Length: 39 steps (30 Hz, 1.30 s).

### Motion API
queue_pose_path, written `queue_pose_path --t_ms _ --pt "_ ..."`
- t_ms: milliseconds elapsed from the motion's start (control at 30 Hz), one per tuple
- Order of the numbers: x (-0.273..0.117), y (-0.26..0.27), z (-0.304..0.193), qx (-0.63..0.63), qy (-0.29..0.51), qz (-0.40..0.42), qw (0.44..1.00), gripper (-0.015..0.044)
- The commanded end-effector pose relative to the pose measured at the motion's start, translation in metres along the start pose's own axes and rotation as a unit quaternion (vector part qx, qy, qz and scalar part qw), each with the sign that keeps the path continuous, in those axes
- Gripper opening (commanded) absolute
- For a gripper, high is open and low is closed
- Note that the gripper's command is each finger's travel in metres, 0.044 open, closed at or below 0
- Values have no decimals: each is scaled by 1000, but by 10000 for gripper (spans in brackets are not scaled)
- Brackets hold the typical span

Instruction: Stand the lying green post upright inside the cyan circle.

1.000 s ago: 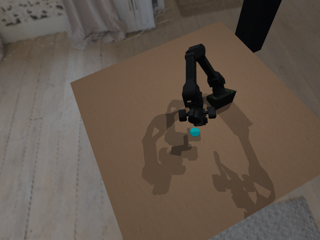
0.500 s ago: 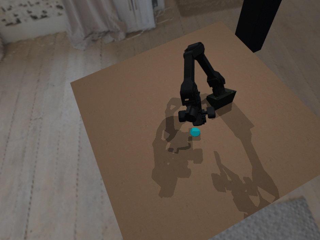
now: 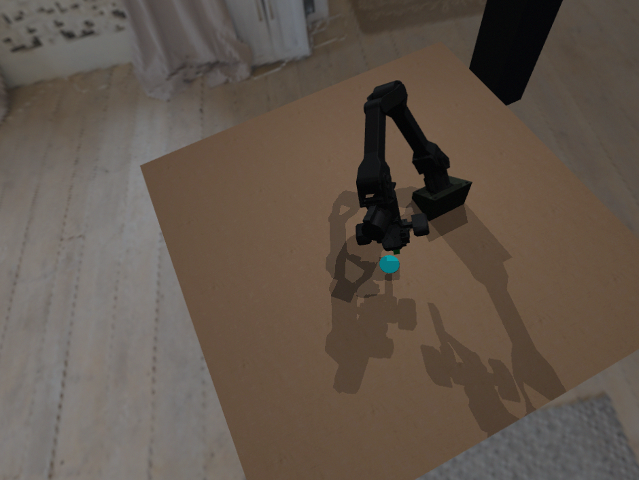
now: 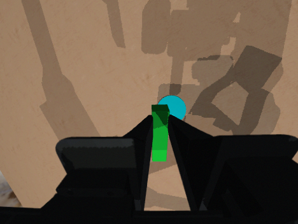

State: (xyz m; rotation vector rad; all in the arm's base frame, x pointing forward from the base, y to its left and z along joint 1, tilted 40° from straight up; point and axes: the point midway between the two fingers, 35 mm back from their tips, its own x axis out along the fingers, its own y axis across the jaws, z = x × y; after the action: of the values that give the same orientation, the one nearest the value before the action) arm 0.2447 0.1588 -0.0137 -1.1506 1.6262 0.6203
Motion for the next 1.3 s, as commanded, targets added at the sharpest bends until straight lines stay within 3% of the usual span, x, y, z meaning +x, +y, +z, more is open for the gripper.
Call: queue_pose_path --t_ms 0,1267 --pt "1 2 -1 -2 -12 8 1000 22" --pt "11 0 -1 2 -144 60 988 22"
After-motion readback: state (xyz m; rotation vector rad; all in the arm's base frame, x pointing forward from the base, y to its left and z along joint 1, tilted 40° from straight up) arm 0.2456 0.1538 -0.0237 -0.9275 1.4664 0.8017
